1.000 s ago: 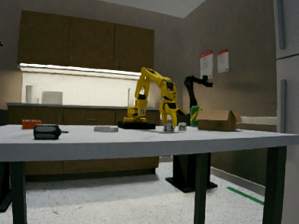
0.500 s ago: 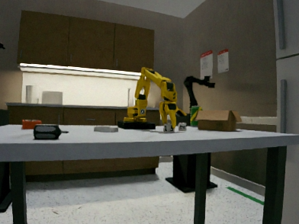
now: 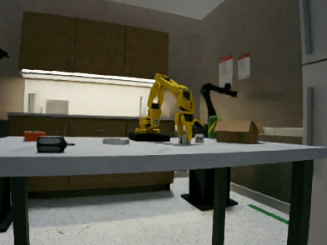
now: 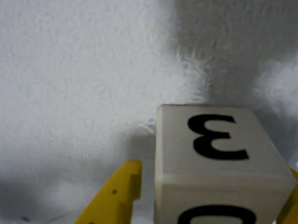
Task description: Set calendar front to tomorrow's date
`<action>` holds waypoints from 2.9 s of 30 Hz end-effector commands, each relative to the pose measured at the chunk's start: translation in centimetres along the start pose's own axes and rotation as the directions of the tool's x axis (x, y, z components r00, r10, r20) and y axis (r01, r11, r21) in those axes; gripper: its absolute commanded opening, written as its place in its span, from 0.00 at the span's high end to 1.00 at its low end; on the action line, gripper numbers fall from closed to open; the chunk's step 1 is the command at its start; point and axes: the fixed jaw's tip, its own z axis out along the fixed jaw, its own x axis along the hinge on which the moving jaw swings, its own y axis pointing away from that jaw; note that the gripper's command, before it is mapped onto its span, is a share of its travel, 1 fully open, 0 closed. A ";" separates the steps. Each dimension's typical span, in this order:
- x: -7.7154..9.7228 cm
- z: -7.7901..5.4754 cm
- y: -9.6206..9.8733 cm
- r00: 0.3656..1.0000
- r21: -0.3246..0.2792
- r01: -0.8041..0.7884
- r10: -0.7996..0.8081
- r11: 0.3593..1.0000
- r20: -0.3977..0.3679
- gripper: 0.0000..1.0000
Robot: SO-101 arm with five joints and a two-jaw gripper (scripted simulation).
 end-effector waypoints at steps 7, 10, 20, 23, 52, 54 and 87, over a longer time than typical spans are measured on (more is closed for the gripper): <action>0.1 0.3 -0.1 1.000 -0.019 0.002 -0.002 1.000 -0.001 0.78; 0.1 0.3 -0.1 1.000 -0.019 0.002 -0.002 1.000 -0.001 0.78; 0.1 0.3 -0.2 1.000 -0.019 0.002 -0.002 1.000 -0.001 0.79; 0.1 0.3 -0.2 1.000 -0.019 0.002 -0.002 1.000 -0.001 0.79; 0.1 0.3 -0.2 1.000 -0.019 0.002 -0.002 1.000 -0.001 1.00; 0.1 0.3 -0.2 1.000 -0.019 0.002 -0.002 1.000 -0.001 1.00; 0.2 -4.8 -0.2 1.000 -0.019 0.002 -0.002 1.000 -0.001 1.00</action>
